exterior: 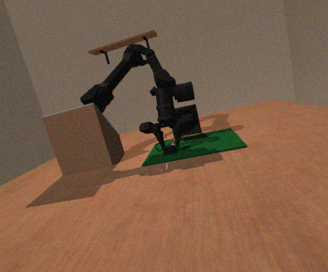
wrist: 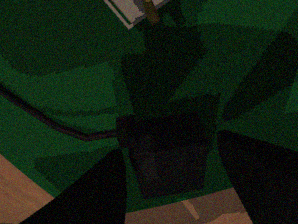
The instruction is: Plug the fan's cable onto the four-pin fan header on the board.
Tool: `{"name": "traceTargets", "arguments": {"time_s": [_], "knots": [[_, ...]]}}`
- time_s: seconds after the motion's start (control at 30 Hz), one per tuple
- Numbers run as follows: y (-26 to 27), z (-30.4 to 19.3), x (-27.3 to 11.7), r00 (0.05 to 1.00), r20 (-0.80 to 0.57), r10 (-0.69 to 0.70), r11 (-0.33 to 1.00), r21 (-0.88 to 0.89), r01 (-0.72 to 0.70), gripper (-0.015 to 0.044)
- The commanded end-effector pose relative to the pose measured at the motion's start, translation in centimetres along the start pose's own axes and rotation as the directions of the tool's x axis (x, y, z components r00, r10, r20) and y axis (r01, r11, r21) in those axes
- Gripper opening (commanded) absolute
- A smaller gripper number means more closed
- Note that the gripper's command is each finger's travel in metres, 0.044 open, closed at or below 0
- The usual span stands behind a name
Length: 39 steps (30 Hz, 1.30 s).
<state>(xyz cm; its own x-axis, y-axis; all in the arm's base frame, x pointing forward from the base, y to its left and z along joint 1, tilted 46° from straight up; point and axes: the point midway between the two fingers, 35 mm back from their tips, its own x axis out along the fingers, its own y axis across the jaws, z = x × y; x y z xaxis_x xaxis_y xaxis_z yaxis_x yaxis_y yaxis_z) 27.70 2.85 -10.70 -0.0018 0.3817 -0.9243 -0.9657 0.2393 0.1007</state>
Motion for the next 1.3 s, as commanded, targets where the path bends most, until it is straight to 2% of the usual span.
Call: {"name": "traceTargets", "arguments": {"time_s": [0.0, 0.07, 0.23, 0.57, 1.27], "knots": [[0.1, 0.2, 0.4, 1.000, 0.006, 0.005, 1.000, 0.004, -0.005, 0.0210], [0.1, 0.2, 0.4, 1.000, 0.006, 0.005, 1.000, 0.004, -0.005, 0.0210], [0.1, 0.1, 0.2, 1.000, 0.000, 0.002, 1.000, 0.000, -0.002, 0.0079], [0.0, 0.1, 0.2, 1.000, 0.000, 0.002, 1.000, 0.000, -0.002, 0.0000], [0.1, -2.7, -5.9, 1.000, 0.003, 0.004, 1.000, 0.004, -0.004, 0.0000]]}}
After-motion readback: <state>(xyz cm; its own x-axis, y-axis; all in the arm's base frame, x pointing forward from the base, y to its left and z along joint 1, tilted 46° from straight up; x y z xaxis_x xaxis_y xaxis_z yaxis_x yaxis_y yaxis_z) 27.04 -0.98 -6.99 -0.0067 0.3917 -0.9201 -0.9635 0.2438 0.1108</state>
